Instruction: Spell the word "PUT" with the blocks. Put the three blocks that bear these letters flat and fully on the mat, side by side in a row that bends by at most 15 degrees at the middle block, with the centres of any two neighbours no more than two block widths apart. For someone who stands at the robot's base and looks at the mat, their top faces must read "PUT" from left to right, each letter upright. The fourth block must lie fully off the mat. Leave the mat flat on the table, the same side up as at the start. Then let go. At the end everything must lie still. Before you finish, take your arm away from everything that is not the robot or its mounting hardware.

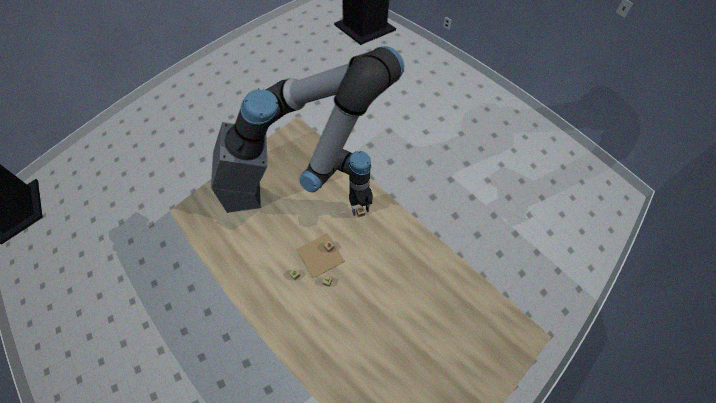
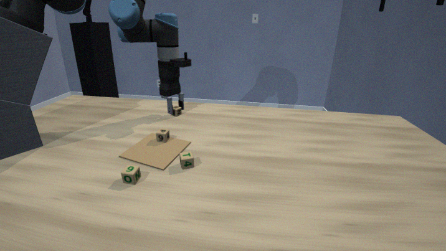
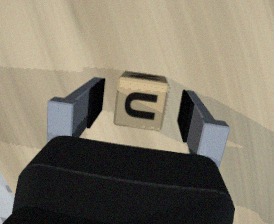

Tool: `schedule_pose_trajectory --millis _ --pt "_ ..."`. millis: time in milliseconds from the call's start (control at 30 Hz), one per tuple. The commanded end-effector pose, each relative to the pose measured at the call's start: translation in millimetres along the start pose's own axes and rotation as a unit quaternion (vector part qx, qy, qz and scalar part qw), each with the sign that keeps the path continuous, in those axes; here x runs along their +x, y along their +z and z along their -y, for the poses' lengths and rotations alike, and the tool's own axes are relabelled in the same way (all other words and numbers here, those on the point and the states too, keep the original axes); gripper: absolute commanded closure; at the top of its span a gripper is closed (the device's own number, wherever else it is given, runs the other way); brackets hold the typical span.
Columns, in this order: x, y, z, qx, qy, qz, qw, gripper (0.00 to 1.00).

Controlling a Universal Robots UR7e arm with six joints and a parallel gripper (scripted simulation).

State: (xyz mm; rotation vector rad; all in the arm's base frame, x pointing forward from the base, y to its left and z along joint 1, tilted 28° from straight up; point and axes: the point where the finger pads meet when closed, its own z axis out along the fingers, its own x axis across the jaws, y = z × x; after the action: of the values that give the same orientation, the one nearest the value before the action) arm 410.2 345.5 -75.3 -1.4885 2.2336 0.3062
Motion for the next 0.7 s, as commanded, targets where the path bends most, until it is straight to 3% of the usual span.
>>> schedule_pose_trajectory --millis 0,667 --pt "-2.3 9.4 1.0 0.002 -0.001 0.002 1.000 0.00" --pt "-1.7 13.4 0.7 0.002 -0.001 0.002 1.000 0.00"
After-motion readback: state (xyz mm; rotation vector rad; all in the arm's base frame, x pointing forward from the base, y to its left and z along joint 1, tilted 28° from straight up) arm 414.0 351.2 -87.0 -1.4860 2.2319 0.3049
